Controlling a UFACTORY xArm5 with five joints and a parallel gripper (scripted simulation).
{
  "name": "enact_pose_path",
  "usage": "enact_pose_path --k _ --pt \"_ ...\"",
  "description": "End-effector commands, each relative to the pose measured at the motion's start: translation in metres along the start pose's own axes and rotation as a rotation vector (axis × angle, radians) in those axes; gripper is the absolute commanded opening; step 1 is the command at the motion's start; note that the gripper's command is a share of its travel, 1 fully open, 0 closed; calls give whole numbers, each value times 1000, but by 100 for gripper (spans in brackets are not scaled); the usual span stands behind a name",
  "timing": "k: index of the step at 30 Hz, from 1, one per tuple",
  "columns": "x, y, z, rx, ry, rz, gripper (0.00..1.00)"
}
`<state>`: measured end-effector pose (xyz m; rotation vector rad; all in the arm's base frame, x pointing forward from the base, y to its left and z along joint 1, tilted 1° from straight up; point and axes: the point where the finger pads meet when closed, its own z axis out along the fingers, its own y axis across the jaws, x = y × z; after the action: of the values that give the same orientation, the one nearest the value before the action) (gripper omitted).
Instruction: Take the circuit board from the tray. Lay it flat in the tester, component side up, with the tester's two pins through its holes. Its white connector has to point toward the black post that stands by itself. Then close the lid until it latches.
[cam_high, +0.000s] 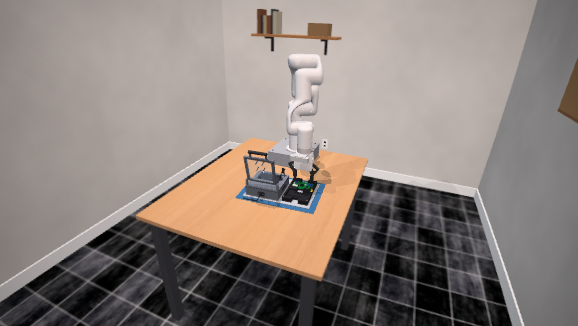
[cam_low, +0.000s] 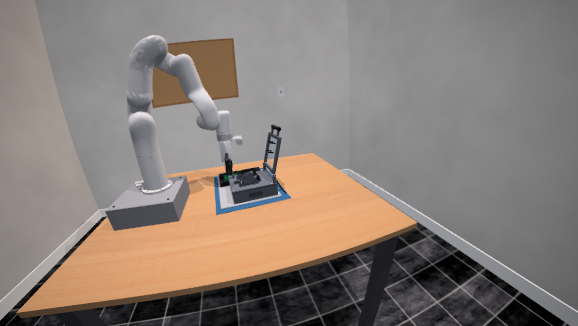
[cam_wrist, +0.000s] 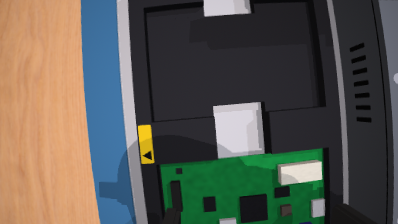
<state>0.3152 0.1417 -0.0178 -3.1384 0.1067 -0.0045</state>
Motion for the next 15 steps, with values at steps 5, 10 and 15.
enact_pose_path --k 5,10,15 --pt "1 -1 -1 1 3 -291 100" --pt "1 -1 -1 1 3 -447 100" --pt "1 -1 -1 1 3 -562 100"
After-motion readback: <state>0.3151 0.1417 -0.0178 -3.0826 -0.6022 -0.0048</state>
